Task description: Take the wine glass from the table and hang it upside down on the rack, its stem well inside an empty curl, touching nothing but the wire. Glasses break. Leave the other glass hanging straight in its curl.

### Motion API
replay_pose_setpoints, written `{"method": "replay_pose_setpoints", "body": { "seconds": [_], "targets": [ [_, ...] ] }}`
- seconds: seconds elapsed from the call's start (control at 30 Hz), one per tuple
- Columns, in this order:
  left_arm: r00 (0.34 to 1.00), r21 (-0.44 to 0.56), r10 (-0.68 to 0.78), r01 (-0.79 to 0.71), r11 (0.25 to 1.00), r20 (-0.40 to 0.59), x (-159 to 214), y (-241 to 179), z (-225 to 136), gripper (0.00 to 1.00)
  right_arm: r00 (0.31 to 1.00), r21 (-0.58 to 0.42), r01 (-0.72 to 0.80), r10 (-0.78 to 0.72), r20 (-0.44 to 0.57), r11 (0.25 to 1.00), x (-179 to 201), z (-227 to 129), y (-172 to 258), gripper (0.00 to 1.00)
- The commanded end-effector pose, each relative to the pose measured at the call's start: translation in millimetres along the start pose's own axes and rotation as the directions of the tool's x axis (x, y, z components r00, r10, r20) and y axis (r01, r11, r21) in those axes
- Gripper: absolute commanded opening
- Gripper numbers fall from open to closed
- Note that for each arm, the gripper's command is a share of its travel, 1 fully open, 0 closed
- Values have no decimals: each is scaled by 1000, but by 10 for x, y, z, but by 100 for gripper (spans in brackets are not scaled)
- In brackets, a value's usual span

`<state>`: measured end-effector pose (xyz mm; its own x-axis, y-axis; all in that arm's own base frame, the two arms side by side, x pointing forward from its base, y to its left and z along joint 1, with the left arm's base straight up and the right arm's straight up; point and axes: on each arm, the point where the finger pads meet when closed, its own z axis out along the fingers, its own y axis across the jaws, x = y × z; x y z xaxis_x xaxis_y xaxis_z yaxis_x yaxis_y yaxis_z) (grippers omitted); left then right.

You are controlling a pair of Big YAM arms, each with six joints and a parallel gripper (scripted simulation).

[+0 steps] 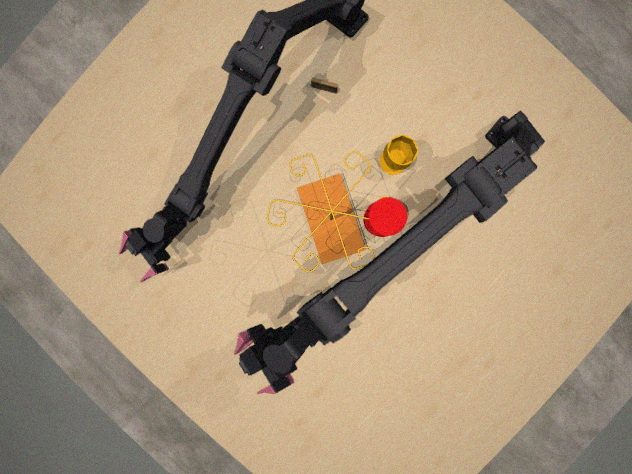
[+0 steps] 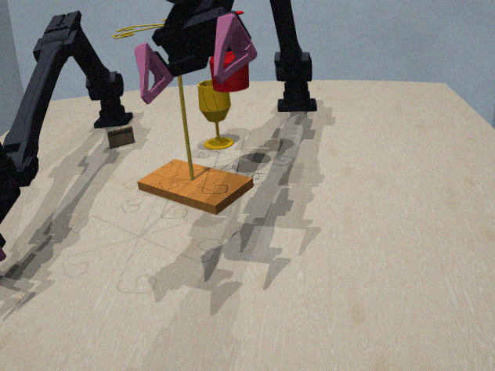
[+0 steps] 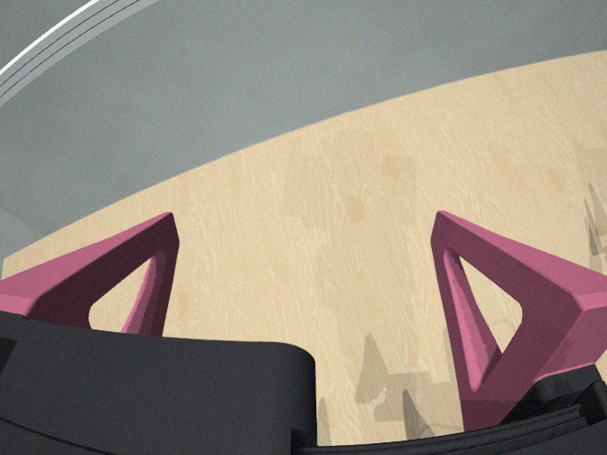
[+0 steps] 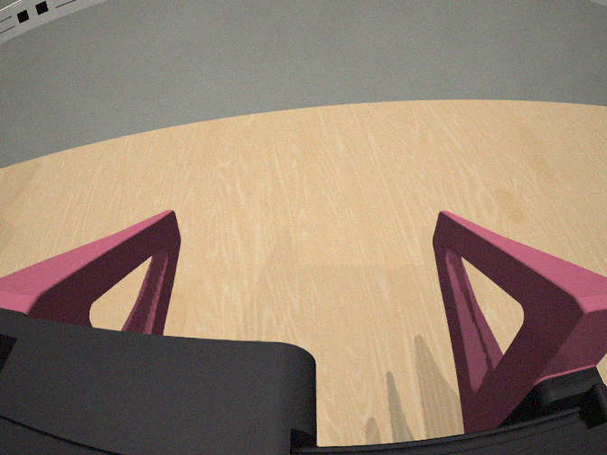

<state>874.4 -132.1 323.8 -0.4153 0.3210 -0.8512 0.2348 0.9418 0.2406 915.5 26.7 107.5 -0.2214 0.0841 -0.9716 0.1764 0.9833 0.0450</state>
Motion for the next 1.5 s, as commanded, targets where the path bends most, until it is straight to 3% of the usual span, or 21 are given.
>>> {"method": "replay_pose_setpoints", "body": {
  "seconds": [0.0, 0.57, 0.8, 1.03, 1.1, 1.47],
  "targets": [
    [999, -11, -2, 3, 1000, 37, -218, 65, -149, 100, 1000, -1, -3, 3, 19, 1000, -130, -12, 8, 100],
    [999, -11, -2, 3, 1000, 37, -218, 65, -149, 100, 1000, -1, -3, 3, 19, 1000, -130, -12, 8, 100],
    [991, 28, 129, -128, 991, -41, 103, 265, -480, 100, 999, -27, 47, -47, 4, 999, -271, -394, -17, 100],
    [936, 243, 321, -281, 928, -146, 1097, 363, -1413, 100, 974, -159, 160, -182, -137, 974, -283, -1630, -38, 100],
    [936, 243, 321, -281, 928, -146, 1097, 363, -1413, 100, 974, -159, 160, -182, -137, 974, -283, -1630, -38, 100],
    [884, 576, 455, -318, 754, -108, 2776, -180, -3170, 100, 862, -428, 269, -414, -292, 863, -429, -3964, -137, 100]
  ]
}}
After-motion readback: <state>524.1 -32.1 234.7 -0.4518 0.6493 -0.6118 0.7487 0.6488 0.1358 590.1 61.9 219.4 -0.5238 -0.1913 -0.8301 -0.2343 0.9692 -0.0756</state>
